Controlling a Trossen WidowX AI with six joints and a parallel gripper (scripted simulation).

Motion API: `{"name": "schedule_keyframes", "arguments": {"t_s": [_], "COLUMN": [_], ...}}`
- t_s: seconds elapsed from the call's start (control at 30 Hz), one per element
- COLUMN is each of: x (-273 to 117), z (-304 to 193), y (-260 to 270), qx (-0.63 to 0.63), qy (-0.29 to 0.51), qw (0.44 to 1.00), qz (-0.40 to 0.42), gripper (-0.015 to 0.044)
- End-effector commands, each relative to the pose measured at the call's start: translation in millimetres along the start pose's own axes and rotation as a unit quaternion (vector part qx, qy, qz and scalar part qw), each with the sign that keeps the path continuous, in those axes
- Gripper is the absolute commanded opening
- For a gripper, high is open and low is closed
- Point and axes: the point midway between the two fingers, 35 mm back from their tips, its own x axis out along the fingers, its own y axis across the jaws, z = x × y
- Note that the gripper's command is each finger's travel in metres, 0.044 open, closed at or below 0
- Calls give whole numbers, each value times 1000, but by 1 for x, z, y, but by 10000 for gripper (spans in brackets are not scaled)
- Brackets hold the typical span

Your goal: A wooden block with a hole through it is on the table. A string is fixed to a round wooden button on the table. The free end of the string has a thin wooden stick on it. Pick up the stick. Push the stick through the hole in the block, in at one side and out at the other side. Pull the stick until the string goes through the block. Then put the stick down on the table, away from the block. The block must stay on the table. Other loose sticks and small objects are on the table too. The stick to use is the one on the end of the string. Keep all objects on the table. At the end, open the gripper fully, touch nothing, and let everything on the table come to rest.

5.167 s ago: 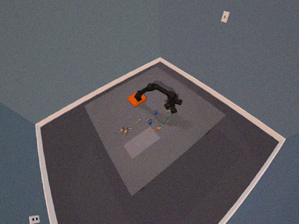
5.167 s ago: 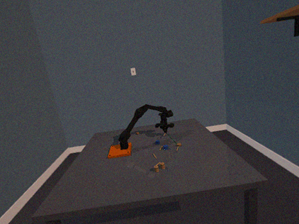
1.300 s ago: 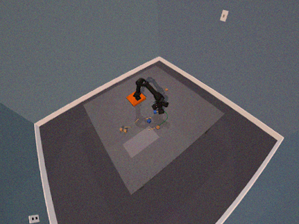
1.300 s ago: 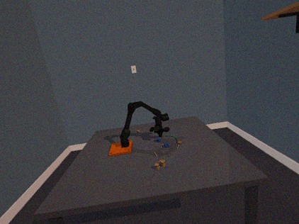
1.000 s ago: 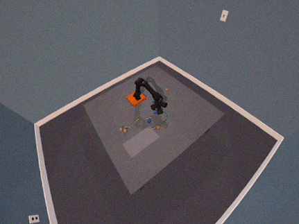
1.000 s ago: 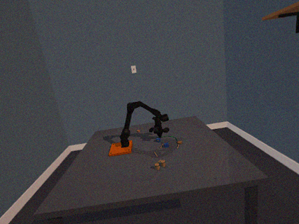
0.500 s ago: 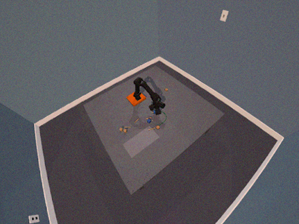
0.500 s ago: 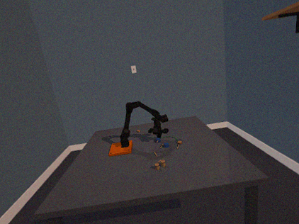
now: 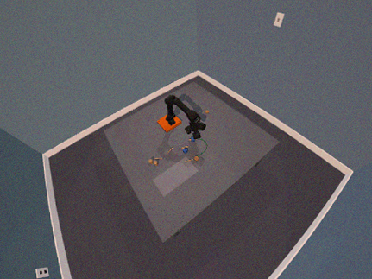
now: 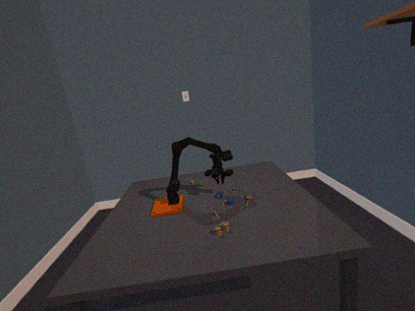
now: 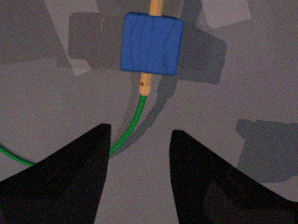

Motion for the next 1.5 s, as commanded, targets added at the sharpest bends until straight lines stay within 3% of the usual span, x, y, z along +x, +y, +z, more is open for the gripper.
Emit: {"name": "schedule_keyframes", "arguments": {"t_s": [0.0, 0.17, 0.3, 0.47, 0.8, 1.47], "x": [-19, -17, -17, -17, -18, -17], "z": [1, 0, 7, 16, 34, 55], "y": [-2, 1, 1, 1, 0, -3], "qx": [3, -31, -211, -435, -789, -996], "qy": [0, 6, 2, -2, -7, -3], "qw": [1000, 999, 977, 900, 615, 91], "qz": [0, 9, 9, 7, -1, -12], "gripper": [122, 122, 122, 122, 122, 122]}}
